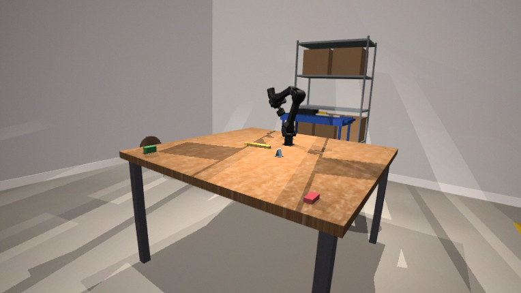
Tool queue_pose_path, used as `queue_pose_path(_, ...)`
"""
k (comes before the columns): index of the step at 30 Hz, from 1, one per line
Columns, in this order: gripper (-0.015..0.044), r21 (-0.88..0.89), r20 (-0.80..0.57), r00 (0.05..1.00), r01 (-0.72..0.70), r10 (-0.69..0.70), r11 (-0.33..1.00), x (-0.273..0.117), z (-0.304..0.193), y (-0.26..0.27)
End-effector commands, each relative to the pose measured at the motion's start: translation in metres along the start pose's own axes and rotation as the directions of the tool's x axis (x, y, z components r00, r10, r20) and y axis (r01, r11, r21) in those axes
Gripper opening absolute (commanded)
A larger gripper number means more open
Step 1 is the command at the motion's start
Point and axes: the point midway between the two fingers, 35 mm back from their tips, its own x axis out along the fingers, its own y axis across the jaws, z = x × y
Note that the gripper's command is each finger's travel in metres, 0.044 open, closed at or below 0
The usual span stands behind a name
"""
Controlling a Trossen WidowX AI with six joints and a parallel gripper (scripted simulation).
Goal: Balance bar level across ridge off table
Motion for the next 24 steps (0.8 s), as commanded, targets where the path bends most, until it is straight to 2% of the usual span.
queue_pose_path(1, 0.0315, -0.064, -0.090, 0.996, -0.024, 0.018, 0.998, -0.011, -0.022, 0.006)
queue_pose_path(12, 0.0315, -0.252, -0.297, 0.954, -0.114, 0.036, 0.961, -0.045, -0.076, 0.008)
queue_pose_path(24, 0.0315, -0.388, -0.514, 0.858, -0.250, 0.017, 0.887, -0.094, -0.129, 0.000)
